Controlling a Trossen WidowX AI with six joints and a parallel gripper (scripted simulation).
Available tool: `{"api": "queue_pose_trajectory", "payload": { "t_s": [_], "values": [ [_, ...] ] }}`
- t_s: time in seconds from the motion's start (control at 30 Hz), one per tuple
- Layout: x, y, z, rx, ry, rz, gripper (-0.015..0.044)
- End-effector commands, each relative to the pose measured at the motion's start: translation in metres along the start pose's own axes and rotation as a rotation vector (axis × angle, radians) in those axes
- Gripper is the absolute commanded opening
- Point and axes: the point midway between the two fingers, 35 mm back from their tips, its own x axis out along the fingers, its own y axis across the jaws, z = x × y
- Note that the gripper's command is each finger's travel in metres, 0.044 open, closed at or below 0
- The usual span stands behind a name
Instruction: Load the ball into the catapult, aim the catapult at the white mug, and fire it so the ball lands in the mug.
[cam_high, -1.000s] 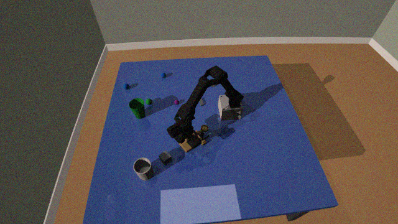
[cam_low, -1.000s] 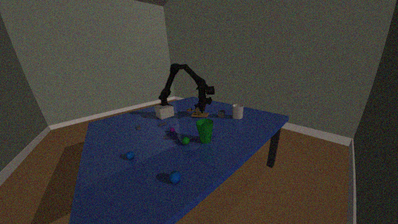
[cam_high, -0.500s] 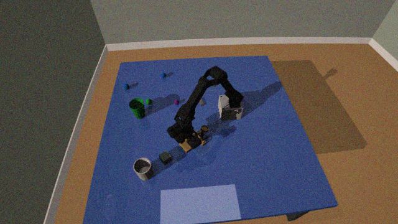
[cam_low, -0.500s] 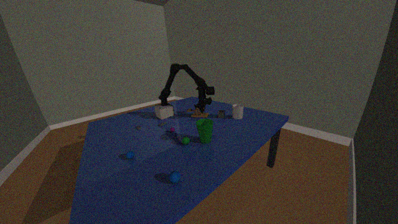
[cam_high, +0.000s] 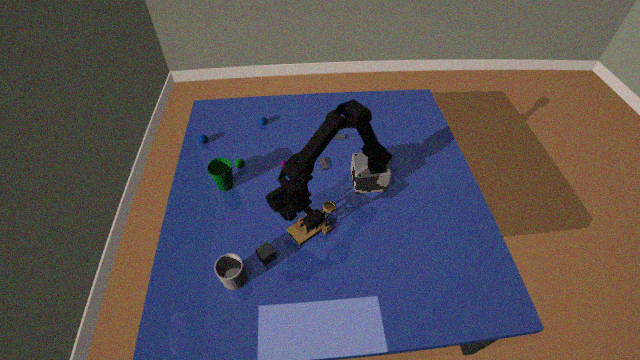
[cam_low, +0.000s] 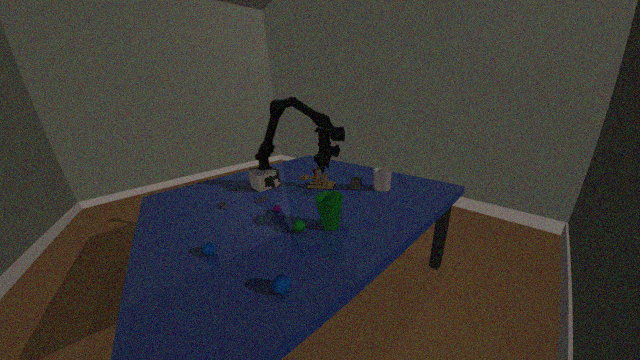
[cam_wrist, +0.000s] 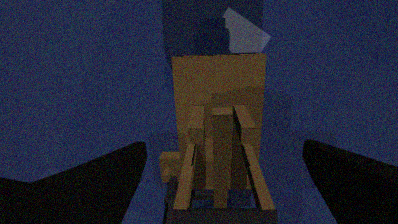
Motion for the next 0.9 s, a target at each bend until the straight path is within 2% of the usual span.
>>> {"api": "queue_pose_trajectory", "payload": {
  "t_s": [0.0, 0.03, 0.07, 0.2, 0.37, 0.47, 0.5, 0.63, 0.87],
  "values": [
    [-0.04, 0.0, -0.002, 0.004, -0.024, 0.0, 0.044],
    [-0.04, 0.0, -0.002, 0.004, -0.024, 0.0, 0.044],
    [-0.023, 0.0, 0.003, 0.001, -0.032, 0.001, 0.044],
    [-0.025, 0.0, 0.003, 0.001, -0.033, 0.001, 0.044],
    [-0.083, -0.001, -0.002, 0.002, -0.054, 0.001, 0.044],
    [-0.086, -0.001, -0.002, 0.002, -0.055, 0.001, 0.044],
    [-0.067, -0.001, 0.0, 0.001, -0.039, 0.002, 0.0414],
    [-0.062, -0.02, 0.0, 0.062, -0.039, 0.012, 0.0309],
    [-0.038, -0.099, -0.007, 0.233, -0.038, 0.02, 0.03]
  ]
}}
